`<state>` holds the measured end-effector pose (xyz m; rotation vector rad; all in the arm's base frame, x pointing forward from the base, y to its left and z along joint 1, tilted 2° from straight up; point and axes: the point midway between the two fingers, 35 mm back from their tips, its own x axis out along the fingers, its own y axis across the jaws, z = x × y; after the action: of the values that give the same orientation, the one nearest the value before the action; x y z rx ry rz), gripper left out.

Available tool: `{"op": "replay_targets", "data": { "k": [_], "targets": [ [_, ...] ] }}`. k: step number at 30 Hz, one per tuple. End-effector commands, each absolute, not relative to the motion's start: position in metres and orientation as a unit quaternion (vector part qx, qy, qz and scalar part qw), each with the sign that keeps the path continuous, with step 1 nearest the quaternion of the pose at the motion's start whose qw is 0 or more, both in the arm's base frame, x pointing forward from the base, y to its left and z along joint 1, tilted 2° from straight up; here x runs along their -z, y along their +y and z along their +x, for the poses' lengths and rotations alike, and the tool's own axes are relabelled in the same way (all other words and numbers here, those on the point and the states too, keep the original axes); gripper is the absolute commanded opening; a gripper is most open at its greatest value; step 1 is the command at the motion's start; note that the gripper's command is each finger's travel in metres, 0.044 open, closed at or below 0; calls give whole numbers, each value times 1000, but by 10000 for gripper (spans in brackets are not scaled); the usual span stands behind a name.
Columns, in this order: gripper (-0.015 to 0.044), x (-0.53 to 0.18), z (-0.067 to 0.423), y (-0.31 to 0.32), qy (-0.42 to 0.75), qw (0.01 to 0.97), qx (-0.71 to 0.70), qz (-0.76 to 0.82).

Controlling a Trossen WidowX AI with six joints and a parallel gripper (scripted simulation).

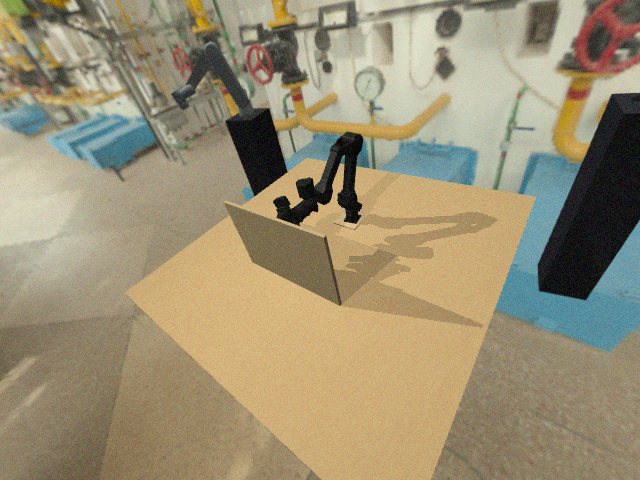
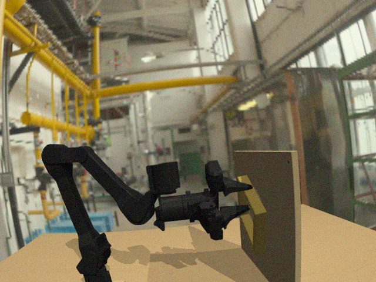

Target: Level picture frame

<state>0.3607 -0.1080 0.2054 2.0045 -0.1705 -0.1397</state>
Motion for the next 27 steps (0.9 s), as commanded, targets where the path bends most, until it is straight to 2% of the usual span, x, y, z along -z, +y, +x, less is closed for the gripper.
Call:
{"op": "replay_targets", "data": {
  "k": [1, 9, 15, 23, 25, 27],
  "targets": [
    [260, -206, 361, -109, -75, 532, 59, 841],
    [260, -207, 361, -109, -75, 532, 59, 841],
    [103, -207, 361, -109, -75, 532, 59, 841],
    [49, -207, 361, -109, -75, 532, 59, 841],
    [0, -207, 361, -109, -75, 532, 59, 841],
    [0, -207, 361, -109, -75, 532, 59, 841]
  ]
}}
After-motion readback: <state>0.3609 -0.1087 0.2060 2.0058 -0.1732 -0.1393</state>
